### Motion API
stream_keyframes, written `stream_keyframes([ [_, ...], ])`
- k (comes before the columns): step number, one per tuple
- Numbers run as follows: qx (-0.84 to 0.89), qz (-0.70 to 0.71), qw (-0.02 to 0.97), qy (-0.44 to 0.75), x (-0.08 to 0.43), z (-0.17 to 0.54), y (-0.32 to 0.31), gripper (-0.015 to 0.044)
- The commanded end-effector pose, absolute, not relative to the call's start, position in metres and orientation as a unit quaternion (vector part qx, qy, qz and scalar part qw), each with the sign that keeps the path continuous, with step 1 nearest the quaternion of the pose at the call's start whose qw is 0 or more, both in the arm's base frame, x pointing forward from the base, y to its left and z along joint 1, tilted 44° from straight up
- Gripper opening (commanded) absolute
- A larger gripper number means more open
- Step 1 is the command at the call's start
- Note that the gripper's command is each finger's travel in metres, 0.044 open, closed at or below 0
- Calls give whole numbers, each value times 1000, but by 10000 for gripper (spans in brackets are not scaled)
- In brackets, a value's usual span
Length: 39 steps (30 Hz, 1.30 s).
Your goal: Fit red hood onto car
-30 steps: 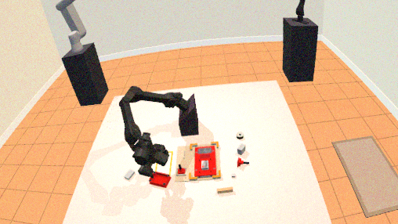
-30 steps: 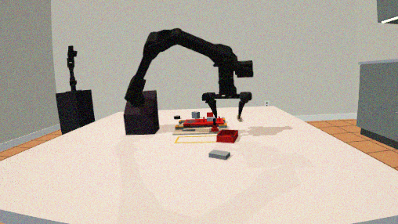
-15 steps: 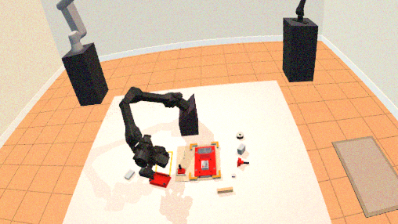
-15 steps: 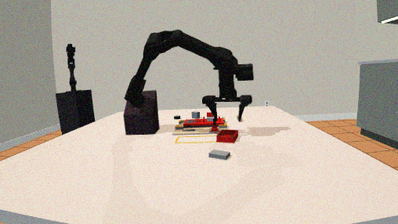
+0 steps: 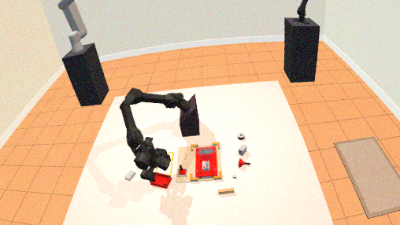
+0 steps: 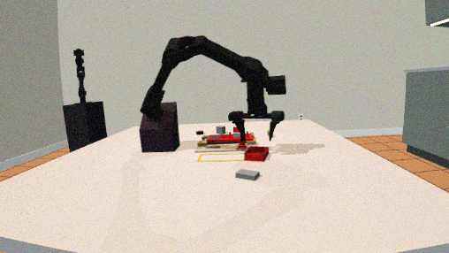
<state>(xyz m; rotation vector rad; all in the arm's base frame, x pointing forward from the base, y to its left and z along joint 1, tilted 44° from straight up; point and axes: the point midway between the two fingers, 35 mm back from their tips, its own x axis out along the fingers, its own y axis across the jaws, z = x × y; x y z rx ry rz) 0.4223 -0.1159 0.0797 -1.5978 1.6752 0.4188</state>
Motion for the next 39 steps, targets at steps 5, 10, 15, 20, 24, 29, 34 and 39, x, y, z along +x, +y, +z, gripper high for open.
stream_keyframes([
  [5, -626, 167, 382, 659, 422, 72, -121, 440],
  [10, -626, 167, 381, 659, 422, 70, -124, 440],
  [15, -626, 167, 381, 659, 422, 67, -127, 440],
  [20, -626, 167, 381, 659, 423, 65, -131, 440],
  [24, -627, 167, 381, 659, 423, 63, -133, 440],
  [29, -627, 166, 381, 659, 423, 62, -134, 440],
  [34, -627, 166, 381, 659, 423, 61, -135, 440],
  [39, -627, 166, 381, 659, 423, 59, -137, 440],
])
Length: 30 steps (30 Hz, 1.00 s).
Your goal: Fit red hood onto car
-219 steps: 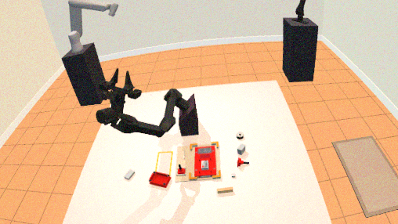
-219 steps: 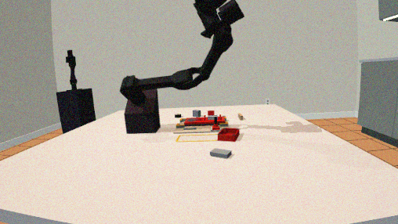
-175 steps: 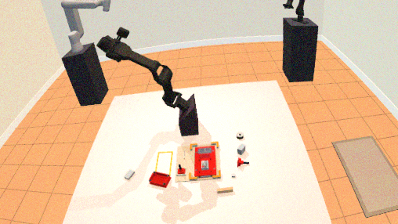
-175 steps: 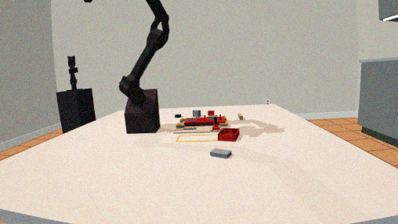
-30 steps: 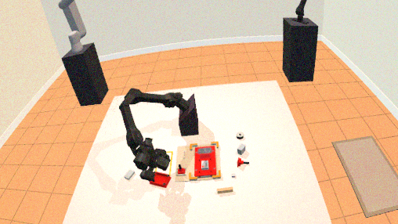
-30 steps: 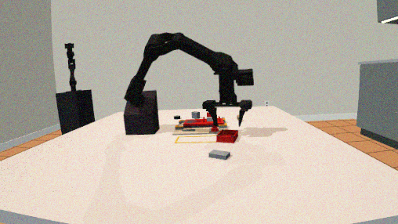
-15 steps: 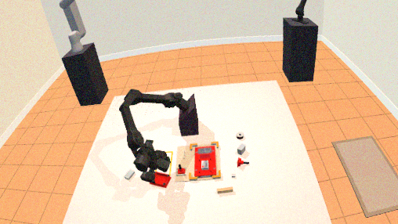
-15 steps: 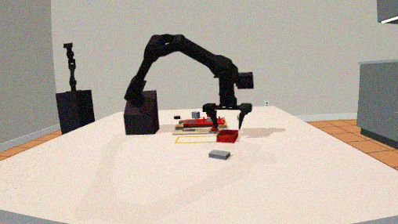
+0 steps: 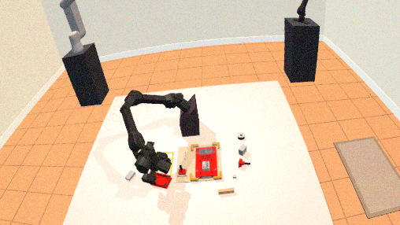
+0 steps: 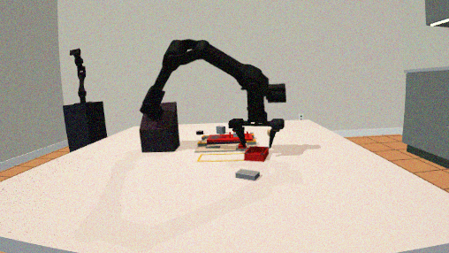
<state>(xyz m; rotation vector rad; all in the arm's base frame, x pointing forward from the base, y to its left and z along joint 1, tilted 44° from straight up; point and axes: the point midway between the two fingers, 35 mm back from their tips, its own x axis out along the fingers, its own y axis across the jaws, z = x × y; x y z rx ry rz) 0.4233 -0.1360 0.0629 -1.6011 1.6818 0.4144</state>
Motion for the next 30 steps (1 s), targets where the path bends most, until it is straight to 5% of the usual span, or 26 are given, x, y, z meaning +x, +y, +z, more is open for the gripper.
stream_keyframes([
  [1, -627, 166, 381, 659, 423, 59, -137, 440],
  [30, -627, 166, 381, 659, 424, 49, -147, 440],
])
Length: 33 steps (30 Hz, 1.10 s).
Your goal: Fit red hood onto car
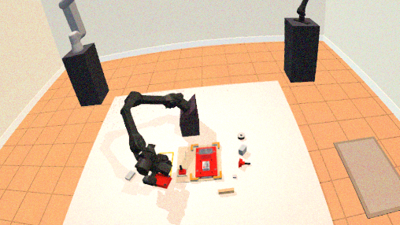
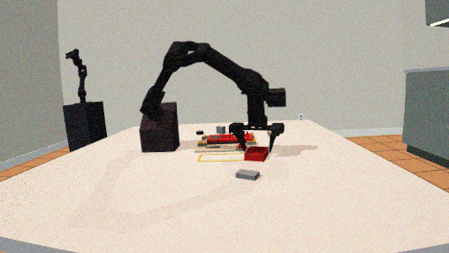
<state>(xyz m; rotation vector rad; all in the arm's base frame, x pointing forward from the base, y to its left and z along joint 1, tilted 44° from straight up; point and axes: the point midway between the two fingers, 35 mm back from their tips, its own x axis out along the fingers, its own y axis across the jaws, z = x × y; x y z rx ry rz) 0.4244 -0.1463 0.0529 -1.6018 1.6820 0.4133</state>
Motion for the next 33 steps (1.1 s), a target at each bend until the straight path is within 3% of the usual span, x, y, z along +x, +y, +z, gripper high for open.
stream_keyframes([
  [1, -627, 166, 381, 659, 424, 48, -148, 440],
  [4, -627, 166, 381, 659, 424, 48, -148, 440],
  [8, -628, 162, 381, 659, 424, 52, -148, 335],
  [17, -628, 162, 381, 659, 424, 52, -148, 275],
  [27, -628, 163, 381, 659, 423, 61, -138, 12],
  [33, -627, 163, 381, 659, 422, 71, -127, 0],
])
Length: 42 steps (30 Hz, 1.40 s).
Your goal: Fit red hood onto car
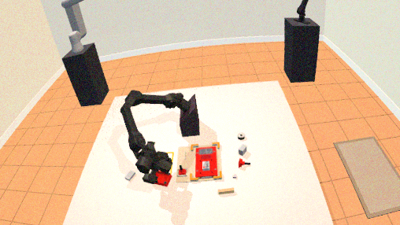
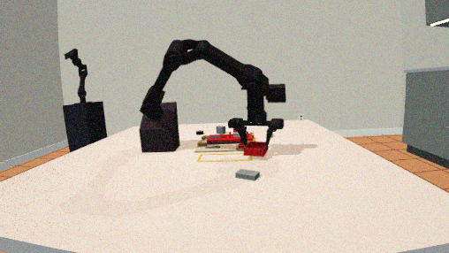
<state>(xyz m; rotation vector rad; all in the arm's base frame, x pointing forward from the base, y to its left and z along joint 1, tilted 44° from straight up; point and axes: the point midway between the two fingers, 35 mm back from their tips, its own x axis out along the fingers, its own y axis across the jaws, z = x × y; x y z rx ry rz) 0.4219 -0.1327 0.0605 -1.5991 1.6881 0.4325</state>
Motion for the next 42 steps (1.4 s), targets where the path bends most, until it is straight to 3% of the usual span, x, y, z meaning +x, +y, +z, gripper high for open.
stream_keyframes([
  [1, -627, 163, 381, 659, 422, 74, -125, 0],
  [23, -626, 167, 382, 659, 418, 104, -91, 0],
  [42, -524, 15, 511, 681, 397, 107, -93, 0],
])
